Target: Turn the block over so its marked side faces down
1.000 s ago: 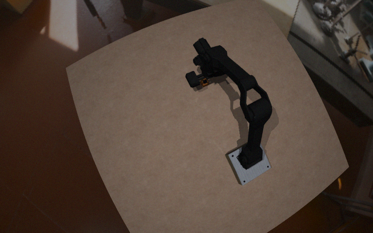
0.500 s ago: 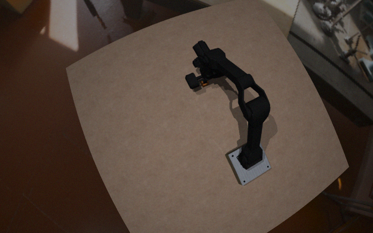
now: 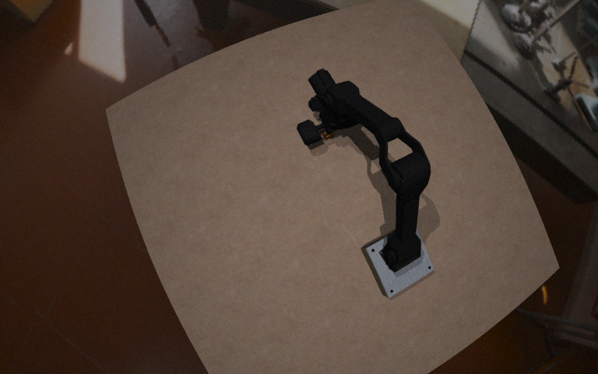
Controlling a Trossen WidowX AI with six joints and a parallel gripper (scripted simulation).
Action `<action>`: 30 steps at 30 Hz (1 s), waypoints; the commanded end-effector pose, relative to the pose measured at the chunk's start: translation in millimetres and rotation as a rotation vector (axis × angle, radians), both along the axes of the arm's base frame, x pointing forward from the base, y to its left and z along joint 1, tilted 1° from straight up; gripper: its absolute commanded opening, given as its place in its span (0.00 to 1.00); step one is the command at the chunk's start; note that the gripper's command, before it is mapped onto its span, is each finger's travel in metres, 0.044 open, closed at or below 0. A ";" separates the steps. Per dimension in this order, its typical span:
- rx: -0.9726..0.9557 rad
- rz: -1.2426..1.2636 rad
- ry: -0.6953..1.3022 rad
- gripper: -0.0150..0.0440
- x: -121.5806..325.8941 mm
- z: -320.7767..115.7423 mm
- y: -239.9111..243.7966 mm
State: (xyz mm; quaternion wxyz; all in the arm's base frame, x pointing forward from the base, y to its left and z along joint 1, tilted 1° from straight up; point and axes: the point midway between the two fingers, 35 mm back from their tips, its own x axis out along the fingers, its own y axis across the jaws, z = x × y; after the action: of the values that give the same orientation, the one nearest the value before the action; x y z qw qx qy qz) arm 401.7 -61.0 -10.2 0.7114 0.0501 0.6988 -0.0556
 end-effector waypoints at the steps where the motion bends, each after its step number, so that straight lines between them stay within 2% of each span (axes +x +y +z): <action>1: 0.005 0.003 0.001 0.69 0.0 -1.5 0.6; 6: 0.005 0.003 0.001 0.47 0.0 -1.5 0.6; 21: 0.005 0.003 0.001 0.30 0.0 -1.5 0.6; 22: 0.005 0.003 0.001 0.25 0.0 0.2 0.5; 26: 0.005 0.003 0.001 0.25 -0.3 26.9 0.6; 30: 0.005 0.003 0.001 0.25 -0.4 28.6 0.6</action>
State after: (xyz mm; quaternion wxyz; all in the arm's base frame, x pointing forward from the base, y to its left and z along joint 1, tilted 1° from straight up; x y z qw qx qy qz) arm 397.9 -60.3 6.6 0.7033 0.0513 0.7069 -0.0544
